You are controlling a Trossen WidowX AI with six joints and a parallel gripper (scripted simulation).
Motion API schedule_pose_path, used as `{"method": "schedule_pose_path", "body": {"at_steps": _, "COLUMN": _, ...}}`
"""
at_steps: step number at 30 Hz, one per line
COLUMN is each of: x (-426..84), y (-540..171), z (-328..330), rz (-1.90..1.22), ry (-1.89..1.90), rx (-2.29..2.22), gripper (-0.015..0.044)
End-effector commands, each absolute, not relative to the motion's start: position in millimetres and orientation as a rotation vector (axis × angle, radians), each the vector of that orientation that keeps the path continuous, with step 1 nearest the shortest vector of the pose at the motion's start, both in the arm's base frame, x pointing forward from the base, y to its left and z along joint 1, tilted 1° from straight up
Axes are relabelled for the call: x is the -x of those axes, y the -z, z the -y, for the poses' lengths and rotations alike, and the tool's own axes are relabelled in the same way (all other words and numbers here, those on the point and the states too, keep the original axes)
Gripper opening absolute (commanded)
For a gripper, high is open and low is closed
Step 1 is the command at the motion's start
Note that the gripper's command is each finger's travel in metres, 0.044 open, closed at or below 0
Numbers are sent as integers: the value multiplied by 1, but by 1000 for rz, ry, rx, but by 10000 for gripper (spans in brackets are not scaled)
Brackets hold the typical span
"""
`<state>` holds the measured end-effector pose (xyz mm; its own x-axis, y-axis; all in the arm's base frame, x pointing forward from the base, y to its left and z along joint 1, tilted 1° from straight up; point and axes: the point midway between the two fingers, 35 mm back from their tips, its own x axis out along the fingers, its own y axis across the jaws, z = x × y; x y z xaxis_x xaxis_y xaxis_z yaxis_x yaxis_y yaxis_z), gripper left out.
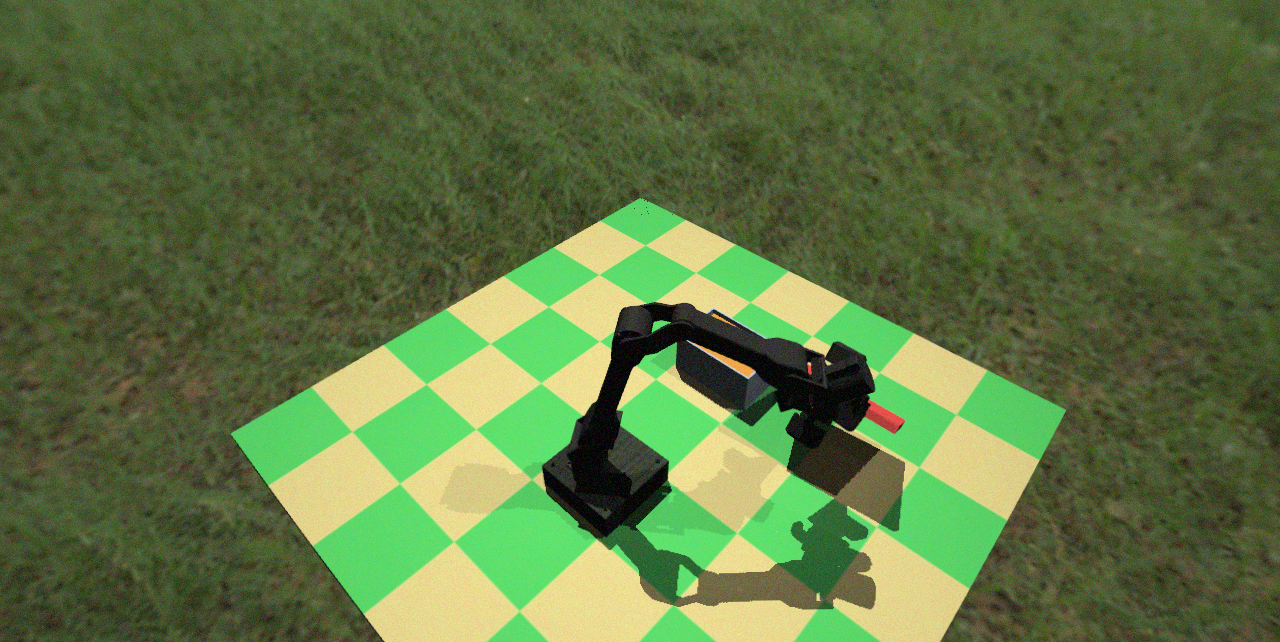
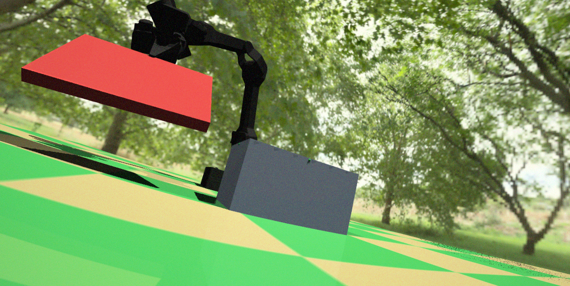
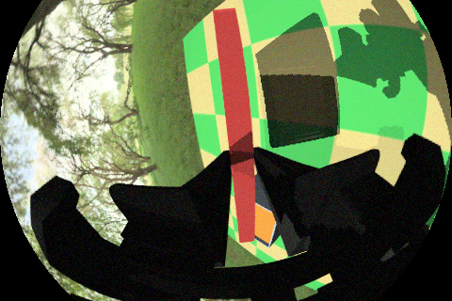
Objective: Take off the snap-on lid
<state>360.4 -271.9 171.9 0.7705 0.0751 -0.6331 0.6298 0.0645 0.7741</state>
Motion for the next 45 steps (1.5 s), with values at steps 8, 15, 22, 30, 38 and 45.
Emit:
{"method": "schedule_pose_path", "body": {"at_steps": 8, "x": -362, "y": -165, "z": 272, "rz": -604, "ry": 449, "rx": -1464, "gripper": 0}}
{"method": "schedule_pose_path", "body": {"at_steps": 15, "x": -362, "y": -160, "z": 272, "rz": -604, "ry": 449, "rx": -1464, "gripper": 0}}
{"method": "schedule_pose_path", "body": {"at_steps": 22, "x": -362, "y": -154, "z": 272, "rz": -604, "ry": 449, "rx": -1464, "gripper": 0}}
{"method": "schedule_pose_path", "body": {"at_steps": 30, "x": -362, "y": -148, "z": 272, "rz": -604, "ry": 449, "rx": -1464, "gripper": 0}}
{"method": "schedule_pose_path", "body": {"at_steps": 38, "x": -362, "y": -141, "z": 272, "rz": -604, "ry": 449, "rx": -1464, "gripper": 0}}
{"method": "schedule_pose_path", "body": {"at_steps": 45, "x": -362, "y": -135, "z": 272, "rz": -604, "ry": 449, "rx": -1464, "gripper": 0}}
